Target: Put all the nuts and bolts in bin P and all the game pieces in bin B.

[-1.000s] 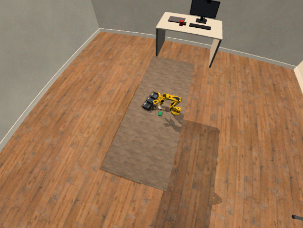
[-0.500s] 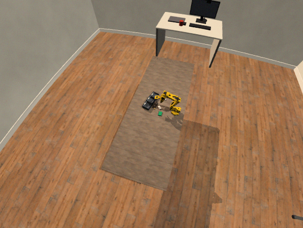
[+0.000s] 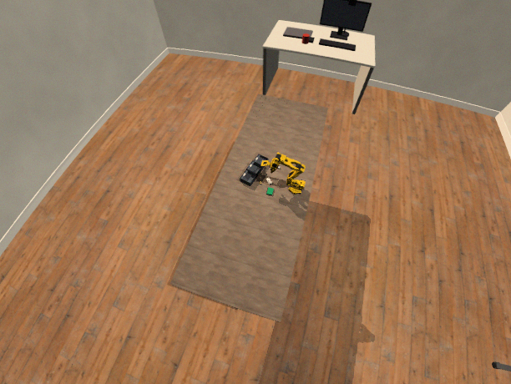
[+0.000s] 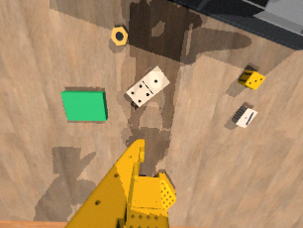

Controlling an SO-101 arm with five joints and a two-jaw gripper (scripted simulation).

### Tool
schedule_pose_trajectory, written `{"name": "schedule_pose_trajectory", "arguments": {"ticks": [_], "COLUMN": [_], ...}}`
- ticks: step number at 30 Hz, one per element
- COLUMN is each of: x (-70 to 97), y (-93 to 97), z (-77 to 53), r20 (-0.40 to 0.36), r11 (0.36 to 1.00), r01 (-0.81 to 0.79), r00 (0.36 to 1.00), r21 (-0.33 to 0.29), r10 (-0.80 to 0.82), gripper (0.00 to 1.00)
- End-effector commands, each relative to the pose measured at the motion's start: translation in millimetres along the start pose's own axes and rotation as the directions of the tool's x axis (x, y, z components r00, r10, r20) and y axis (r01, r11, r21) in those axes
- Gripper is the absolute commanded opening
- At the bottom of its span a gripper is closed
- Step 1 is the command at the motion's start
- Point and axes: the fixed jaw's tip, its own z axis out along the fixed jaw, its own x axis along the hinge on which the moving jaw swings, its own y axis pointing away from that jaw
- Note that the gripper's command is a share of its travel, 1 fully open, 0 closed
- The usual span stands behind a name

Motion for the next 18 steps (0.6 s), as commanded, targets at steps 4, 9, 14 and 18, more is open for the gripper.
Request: {"name": "schedule_pose_trajectory", "arguments": {"ticks": [4, 9, 14, 18], "x": [-3.7, -9.0, -9.0, -9.0], "y": [-1.6, -3.5, -3.5, -3.5], "z": [-5.4, -10.4, -10.4, -10.4], "r20": [0.027, 0.063, 0.063, 0.063], "r11": [1.0, 0.999, 0.999, 0.999], "r01": [-0.018, -0.036, -0.036, -0.036], "r00": [0.999, 0.997, 0.997, 0.997], "r21": [0.002, 0.005, 0.005, 0.005], "r10": [0.018, 0.036, 0.036, 0.036], "gripper": [1.0, 1.0, 1.0, 1.0]}}
